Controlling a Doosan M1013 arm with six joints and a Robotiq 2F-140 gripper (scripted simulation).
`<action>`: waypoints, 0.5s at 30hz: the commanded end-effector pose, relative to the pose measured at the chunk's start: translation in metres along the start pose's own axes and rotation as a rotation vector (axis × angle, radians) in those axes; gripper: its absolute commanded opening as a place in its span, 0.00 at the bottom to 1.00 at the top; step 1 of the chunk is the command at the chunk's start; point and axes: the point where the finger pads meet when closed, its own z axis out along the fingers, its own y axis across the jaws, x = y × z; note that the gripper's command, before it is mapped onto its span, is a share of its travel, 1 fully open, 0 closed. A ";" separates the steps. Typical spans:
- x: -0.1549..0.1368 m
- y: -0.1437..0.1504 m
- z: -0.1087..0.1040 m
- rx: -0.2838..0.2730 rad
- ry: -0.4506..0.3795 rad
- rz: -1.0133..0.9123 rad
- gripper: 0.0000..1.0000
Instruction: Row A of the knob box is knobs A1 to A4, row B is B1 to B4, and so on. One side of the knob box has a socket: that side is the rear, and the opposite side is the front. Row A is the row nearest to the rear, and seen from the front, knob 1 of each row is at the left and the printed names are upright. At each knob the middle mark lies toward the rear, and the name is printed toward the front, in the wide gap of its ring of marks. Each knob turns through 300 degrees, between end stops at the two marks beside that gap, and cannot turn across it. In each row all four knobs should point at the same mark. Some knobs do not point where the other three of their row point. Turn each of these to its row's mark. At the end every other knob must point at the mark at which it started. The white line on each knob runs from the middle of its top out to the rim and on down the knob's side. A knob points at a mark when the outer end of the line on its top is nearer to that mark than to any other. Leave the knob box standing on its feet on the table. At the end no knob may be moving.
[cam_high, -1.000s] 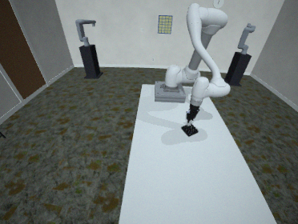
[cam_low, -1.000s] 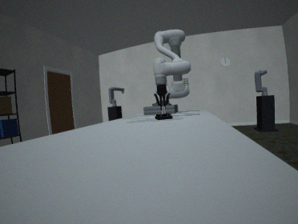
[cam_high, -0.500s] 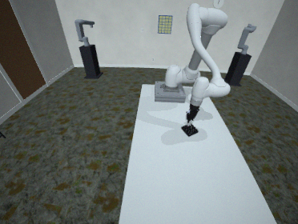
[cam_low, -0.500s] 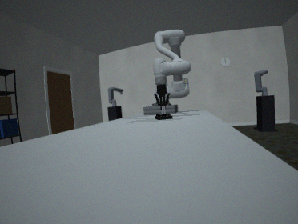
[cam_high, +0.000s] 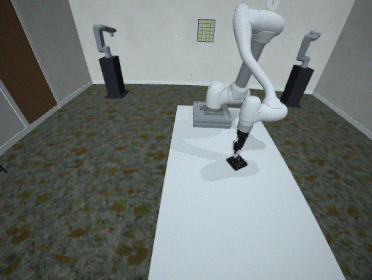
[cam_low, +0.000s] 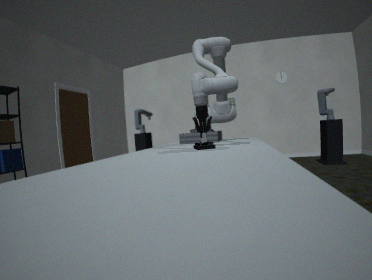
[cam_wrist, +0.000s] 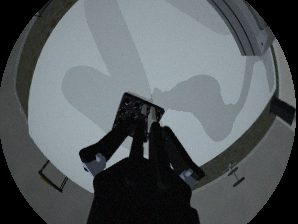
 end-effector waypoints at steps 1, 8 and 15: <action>0.000 0.000 0.000 -0.001 -0.001 -0.045 0.05; 0.000 0.000 0.000 -0.001 -0.001 -0.187 0.05; 0.000 0.000 0.000 -0.001 -0.001 -0.304 0.05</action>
